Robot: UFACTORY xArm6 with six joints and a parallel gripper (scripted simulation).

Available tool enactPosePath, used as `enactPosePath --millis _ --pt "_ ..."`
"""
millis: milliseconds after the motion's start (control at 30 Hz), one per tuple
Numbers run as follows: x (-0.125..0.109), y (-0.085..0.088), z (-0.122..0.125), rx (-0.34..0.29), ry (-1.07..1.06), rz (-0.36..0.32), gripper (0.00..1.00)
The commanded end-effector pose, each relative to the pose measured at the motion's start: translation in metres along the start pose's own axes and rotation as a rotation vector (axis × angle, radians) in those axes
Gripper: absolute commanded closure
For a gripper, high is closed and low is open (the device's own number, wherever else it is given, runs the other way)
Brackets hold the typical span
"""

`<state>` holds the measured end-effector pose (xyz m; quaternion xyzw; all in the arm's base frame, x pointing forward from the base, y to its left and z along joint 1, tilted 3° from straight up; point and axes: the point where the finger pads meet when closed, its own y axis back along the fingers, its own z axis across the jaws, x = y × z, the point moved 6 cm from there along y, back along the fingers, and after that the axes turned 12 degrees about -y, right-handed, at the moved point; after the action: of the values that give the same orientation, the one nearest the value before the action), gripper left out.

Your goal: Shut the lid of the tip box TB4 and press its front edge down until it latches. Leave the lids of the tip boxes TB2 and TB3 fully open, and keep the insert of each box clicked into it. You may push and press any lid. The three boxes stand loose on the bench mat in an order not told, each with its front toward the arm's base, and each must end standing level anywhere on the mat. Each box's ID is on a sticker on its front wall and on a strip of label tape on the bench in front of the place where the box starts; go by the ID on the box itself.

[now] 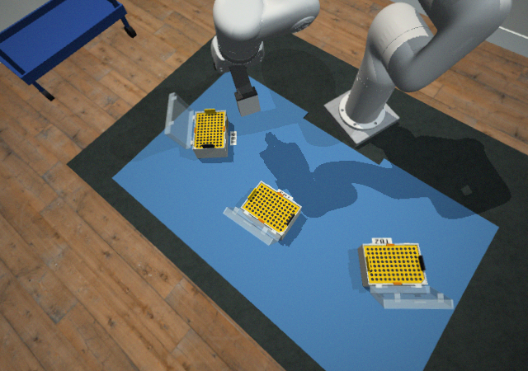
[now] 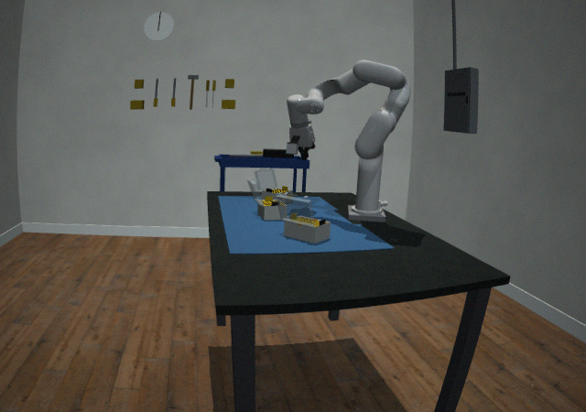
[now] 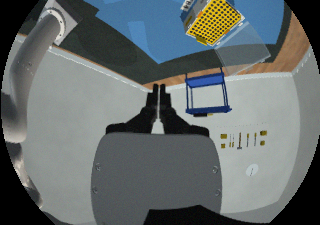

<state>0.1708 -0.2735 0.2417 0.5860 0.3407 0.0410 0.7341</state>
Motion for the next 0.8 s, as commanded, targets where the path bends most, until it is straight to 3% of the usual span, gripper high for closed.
enactPosePath --millis 0,67,567,633,767 --pt "0.012 -0.021 0.000 -0.005 -0.002 0.001 1.00" --pt "0.012 -0.021 0.000 -0.005 -0.002 0.001 1.00" --pt "0.049 -0.086 -0.008 -0.005 -0.002 0.000 1.00" --pt "0.049 -0.086 -0.008 -0.005 -0.002 0.000 1.00" --pt "0.059 -0.104 -0.010 -0.005 -0.002 0.000 1.00"
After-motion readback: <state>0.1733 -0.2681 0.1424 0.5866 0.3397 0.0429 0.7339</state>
